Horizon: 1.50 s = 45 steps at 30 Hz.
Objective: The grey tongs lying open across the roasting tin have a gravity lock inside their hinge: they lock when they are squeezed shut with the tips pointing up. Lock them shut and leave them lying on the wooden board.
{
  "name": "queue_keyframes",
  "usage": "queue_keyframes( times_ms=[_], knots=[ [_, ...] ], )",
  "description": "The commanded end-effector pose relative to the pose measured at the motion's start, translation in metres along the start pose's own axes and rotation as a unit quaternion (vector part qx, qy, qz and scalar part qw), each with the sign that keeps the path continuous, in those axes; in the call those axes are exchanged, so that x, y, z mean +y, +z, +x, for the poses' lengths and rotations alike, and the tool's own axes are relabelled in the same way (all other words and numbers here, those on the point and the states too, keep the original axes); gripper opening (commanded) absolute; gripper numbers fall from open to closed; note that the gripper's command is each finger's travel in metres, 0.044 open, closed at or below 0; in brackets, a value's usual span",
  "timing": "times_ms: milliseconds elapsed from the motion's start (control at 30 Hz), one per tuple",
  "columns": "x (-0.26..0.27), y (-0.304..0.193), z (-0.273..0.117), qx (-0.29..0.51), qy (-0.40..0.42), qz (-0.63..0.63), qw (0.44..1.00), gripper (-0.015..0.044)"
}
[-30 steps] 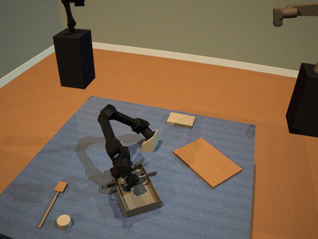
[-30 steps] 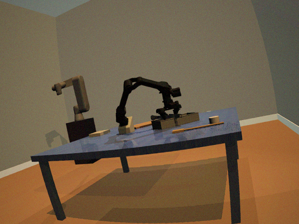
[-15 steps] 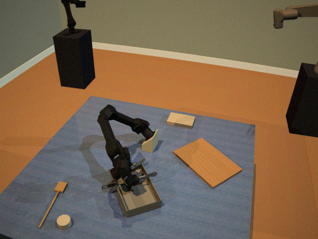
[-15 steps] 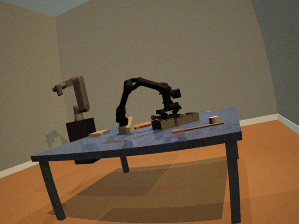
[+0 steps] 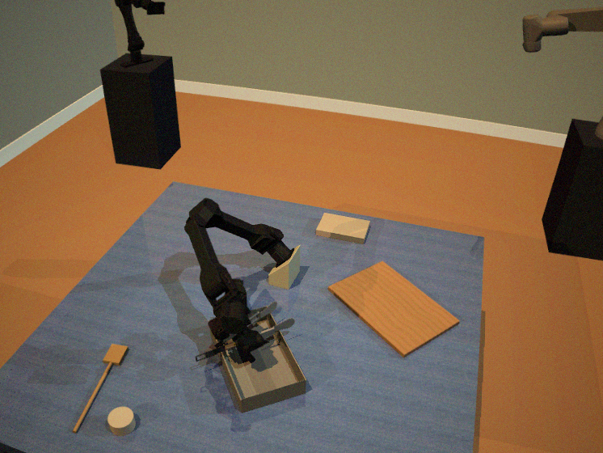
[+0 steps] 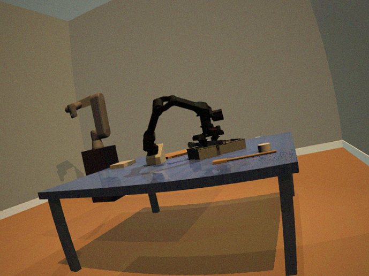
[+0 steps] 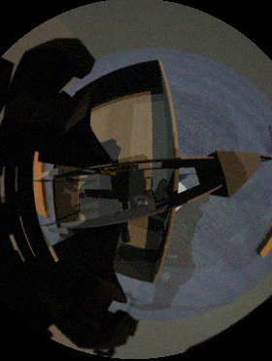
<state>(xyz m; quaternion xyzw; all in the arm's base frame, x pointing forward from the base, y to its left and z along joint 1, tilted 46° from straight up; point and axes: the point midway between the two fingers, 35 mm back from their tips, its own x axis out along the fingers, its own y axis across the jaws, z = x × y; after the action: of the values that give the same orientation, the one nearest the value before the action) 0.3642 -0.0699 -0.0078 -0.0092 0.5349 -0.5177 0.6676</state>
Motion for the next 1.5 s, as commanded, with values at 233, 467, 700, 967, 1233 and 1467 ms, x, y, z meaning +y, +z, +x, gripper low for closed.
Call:
queue_keyframes(
  times_ms=[233, 467, 700, 967, 1233, 1467],
  knots=[
    [0.0006, 0.0, -0.0003, 0.001, 0.001, 0.001, 1.0, 0.0181],
    [0.0006, 0.0, -0.0003, 0.001, 0.001, 0.001, 1.0, 0.0134],
    [0.0006, 0.0, -0.0003, 0.001, 0.001, 0.001, 1.0, 0.0087],
    [0.0006, 0.0, -0.0003, 0.001, 0.001, 0.001, 1.0, 0.0034],
    [0.0006, 0.0, -0.0003, 0.001, 0.001, 0.001, 1.0, -0.0117],
    [0.0019, 0.0008, -0.0069, 0.001, 0.002, 0.001, 1.0, -0.015]
  ],
)
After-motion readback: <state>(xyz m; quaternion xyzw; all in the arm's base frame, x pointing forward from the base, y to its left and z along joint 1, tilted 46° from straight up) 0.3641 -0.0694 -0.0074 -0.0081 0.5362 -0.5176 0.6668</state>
